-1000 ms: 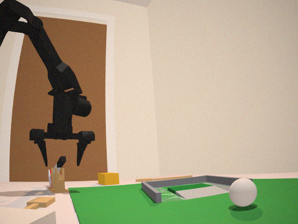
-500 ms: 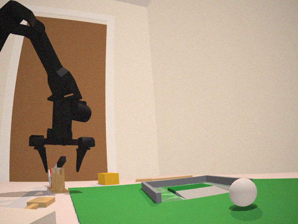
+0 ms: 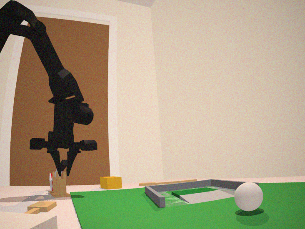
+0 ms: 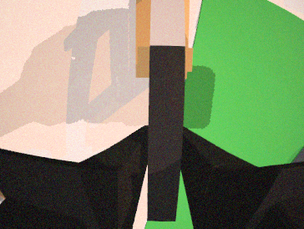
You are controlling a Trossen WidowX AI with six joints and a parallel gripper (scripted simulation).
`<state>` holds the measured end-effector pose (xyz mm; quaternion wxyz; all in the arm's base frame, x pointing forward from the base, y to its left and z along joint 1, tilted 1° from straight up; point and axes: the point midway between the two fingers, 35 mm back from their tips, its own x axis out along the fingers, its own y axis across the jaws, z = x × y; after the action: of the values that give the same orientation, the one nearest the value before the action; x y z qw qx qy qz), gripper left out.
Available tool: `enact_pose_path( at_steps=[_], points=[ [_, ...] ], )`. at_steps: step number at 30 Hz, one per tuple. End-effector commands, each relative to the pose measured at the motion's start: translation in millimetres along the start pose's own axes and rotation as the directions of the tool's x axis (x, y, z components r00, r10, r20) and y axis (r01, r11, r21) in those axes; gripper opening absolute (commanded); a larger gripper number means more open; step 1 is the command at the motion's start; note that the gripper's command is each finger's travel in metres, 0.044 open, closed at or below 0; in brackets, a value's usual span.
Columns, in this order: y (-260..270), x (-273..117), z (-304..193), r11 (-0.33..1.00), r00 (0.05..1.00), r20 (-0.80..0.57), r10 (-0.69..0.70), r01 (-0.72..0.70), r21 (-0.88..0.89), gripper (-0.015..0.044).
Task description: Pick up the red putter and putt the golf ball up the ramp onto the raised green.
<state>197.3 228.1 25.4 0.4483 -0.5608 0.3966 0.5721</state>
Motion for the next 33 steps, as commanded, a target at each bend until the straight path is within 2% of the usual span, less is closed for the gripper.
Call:
enact_pose_path(
  at_steps=[1, 5, 9, 24, 33],
  points=[
    [0, 0, 0, 1.000, 1.000, 0.000, -0.001, 0.001, 0.000, 0.0026],
    [0, 0, 0, 1.000, 1.000, 0.000, -0.001, 0.001, 0.000, 0.0000],
    [-2, -10, 1, 1.000, 1.000, 0.000, -0.001, 0.001, 0.000, 0.0000],
    [-1, -99, 3, 1.000, 1.000, 0.000, 0.000, 0.000, 0.000, 0.0000],
    [-10, -91, -9, 0.997, 1.000, -0.010, -0.004, 0.005, 0.076, 0.0000]
  ],
)
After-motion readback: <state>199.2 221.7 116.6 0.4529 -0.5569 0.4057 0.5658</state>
